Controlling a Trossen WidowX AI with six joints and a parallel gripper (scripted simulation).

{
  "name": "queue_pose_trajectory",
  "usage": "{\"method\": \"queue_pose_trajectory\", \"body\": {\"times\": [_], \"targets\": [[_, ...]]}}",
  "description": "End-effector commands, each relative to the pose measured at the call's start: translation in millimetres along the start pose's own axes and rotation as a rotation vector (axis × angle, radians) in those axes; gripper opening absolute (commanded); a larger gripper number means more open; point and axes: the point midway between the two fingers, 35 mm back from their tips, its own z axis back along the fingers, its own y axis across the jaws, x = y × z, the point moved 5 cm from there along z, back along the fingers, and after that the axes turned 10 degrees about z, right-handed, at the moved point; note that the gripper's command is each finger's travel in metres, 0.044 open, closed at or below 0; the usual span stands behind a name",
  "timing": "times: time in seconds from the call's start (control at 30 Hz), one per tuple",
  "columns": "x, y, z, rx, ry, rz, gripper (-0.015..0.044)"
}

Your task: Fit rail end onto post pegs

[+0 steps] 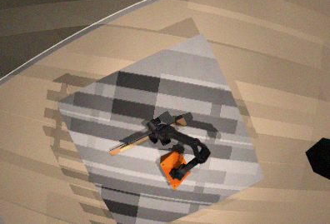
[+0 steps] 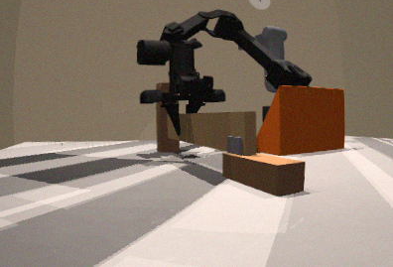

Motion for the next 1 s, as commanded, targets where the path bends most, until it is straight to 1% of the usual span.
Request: {"method": "queue_pose_trajectory", "body": {"times": [0.0, 0.97], "targets": [[-3.1, 0.1, 3.0, -0.008, 0.003, -0.001, 0.0000], [-11.9, 1.8, 4.1, -0.008, 0.003, -0.001, 0.0000]]}}
